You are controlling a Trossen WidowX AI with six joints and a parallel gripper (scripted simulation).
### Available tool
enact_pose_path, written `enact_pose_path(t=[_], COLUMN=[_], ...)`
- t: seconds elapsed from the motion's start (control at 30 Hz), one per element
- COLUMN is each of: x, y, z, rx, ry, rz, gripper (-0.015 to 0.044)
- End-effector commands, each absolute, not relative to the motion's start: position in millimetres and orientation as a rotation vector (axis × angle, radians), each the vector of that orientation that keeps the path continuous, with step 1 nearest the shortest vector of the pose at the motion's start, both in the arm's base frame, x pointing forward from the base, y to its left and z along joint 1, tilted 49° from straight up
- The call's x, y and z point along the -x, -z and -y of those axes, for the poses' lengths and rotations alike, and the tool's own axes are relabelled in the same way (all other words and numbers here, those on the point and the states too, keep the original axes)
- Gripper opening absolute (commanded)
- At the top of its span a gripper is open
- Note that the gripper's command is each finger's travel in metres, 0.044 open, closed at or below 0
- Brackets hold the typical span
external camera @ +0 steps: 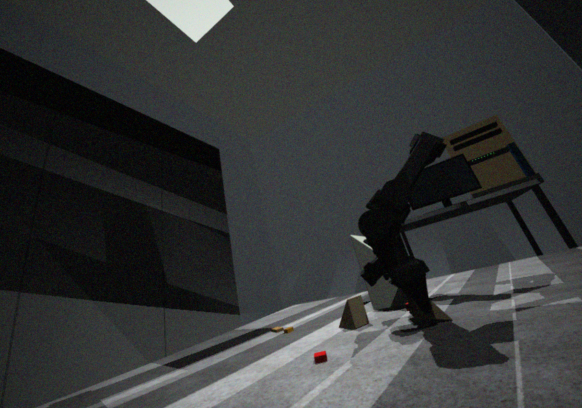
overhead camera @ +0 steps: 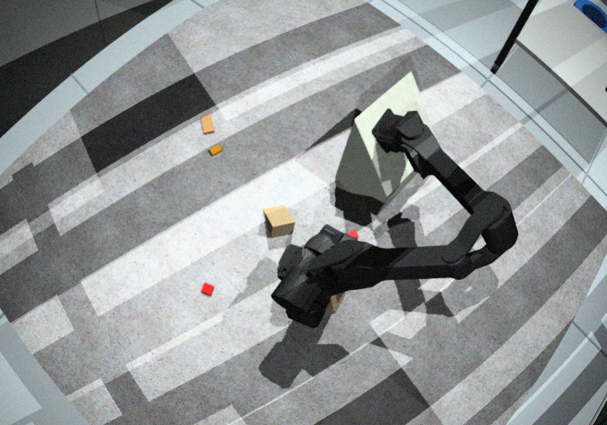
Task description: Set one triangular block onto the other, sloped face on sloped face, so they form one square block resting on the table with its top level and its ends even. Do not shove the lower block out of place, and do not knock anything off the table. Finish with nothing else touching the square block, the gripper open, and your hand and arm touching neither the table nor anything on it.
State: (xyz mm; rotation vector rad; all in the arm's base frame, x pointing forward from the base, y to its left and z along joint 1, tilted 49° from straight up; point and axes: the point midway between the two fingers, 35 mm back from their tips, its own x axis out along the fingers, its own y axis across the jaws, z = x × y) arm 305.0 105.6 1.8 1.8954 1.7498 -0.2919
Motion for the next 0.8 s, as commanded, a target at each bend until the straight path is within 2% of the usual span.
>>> enact_pose_path(t=[0.0,0.77], x=[-302,-294], y=[-8,-45], z=[-106,-124], rx=[-1.851,-1.527], ry=[0.392,0.847], rz=[-1.679,-1.264], gripper=[0.0000,0.0000])
